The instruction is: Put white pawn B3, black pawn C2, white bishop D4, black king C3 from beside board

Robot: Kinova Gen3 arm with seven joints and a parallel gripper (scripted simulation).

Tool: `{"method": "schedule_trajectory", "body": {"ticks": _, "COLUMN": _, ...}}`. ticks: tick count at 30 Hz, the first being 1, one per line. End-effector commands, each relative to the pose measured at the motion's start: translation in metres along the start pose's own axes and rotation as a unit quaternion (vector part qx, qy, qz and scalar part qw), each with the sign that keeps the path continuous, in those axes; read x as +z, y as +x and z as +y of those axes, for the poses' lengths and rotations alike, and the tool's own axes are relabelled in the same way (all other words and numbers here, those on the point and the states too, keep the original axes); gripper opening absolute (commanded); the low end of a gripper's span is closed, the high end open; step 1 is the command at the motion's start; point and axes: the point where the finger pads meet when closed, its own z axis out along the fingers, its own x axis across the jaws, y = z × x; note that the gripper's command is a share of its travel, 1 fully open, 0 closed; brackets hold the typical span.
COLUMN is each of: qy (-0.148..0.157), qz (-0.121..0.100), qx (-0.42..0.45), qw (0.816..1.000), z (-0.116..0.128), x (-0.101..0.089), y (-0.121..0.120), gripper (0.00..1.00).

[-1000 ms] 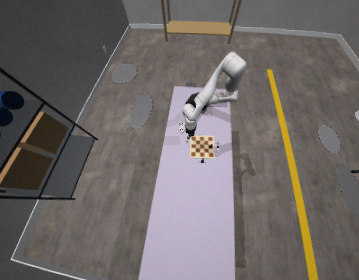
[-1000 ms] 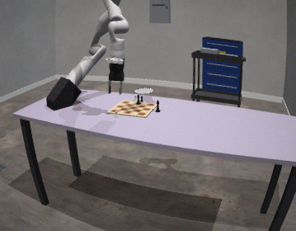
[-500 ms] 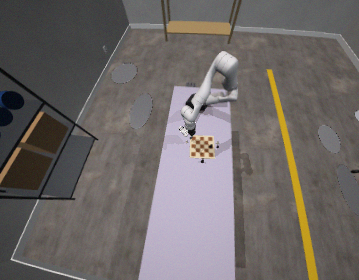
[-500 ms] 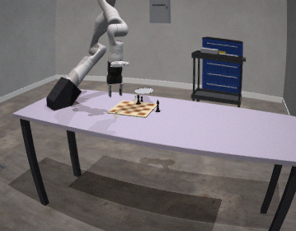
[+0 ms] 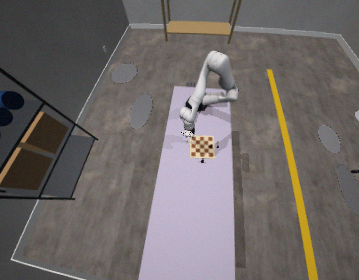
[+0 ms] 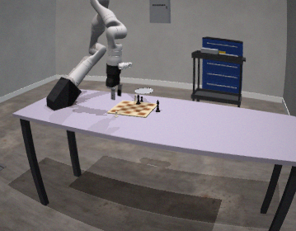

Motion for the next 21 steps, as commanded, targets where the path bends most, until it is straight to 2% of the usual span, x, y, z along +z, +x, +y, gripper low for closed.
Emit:
{"method": "schedule_trajectory", "body": {"ticks": 1, "qy": 0.004, "qz": -0.006, "qx": -0.040, "qw": 0.999, "z": 0.0005, "x": 0.0020, "y": 0.0006, "gripper": 1.00}}
{"method": "schedule_trajectory", "body": {"ticks": 7, "qy": 0.008, "qz": 0.000, "qx": -0.183, "qw": 0.983, "z": -0.0005, "x": 0.0042, "y": 0.0001, "gripper": 1.00}}
{"method": "schedule_trajectory", "body": {"ticks": 14, "qy": 0.016, "qz": 0.011, "qx": -0.331, "qw": 0.943, "z": -0.0022, "x": 0.0049, "y": 0.0019, "gripper": 1.00}}
{"method": "schedule_trajectory", "body": {"ticks": 16, "qy": 0.016, "qz": 0.011, "qx": -0.331, "qw": 0.943, "z": -0.0022, "x": 0.0049, "y": 0.0019, "gripper": 1.00}}
{"method": "schedule_trajectory", "body": {"ticks": 21, "qy": 0.021, "qz": 0.022, "qx": -0.420, "qw": 0.907, "z": -0.0037, "x": 0.0045, "y": 0.0046, "gripper": 1.00}}
